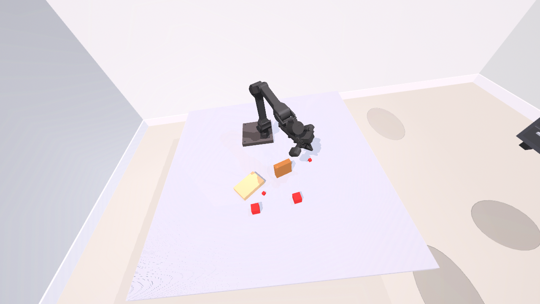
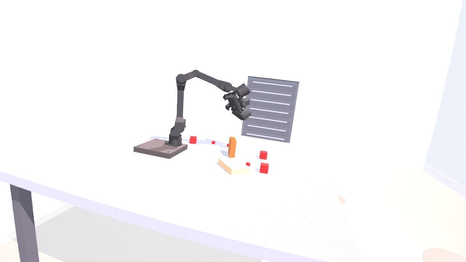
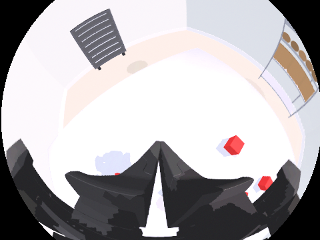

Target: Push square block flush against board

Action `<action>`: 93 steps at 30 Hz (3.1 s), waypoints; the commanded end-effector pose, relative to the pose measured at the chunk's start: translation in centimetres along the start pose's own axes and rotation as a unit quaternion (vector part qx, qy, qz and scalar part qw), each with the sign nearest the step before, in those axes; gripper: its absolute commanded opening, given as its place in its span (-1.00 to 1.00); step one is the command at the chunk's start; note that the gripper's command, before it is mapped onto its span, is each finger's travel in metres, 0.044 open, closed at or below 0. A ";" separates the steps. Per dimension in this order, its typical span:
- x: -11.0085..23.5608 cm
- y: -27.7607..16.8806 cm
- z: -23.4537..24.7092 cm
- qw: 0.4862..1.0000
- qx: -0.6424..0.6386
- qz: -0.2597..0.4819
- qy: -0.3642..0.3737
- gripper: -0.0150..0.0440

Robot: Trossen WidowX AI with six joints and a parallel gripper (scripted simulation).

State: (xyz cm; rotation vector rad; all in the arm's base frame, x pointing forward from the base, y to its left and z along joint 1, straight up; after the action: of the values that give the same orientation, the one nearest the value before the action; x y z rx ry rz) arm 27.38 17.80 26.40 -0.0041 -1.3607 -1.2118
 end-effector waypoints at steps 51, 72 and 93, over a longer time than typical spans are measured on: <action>-2.5 -3.5 -10.2 0.904 -0.225 0.270 -0.244 -0.49; -1.0 -6.2 -8.9 0.903 -0.225 0.271 -0.244 -0.49; -1.4 -5.6 -9.2 0.903 -0.225 0.271 -0.244 -0.49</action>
State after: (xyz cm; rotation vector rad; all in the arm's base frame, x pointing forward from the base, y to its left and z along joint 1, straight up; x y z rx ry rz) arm 30.27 10.29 19.27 -1.0058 -1.3332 -1.0487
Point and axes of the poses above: the point midway between the two fingers, 35 mm back from their tips, its own x axis back along the fingers, its own z axis across the jaws, y = z × x, the point moved 10 cm from there along x, back along the fingers, and after that the axes turned 9 degrees about -x, right-handed, at the moved point
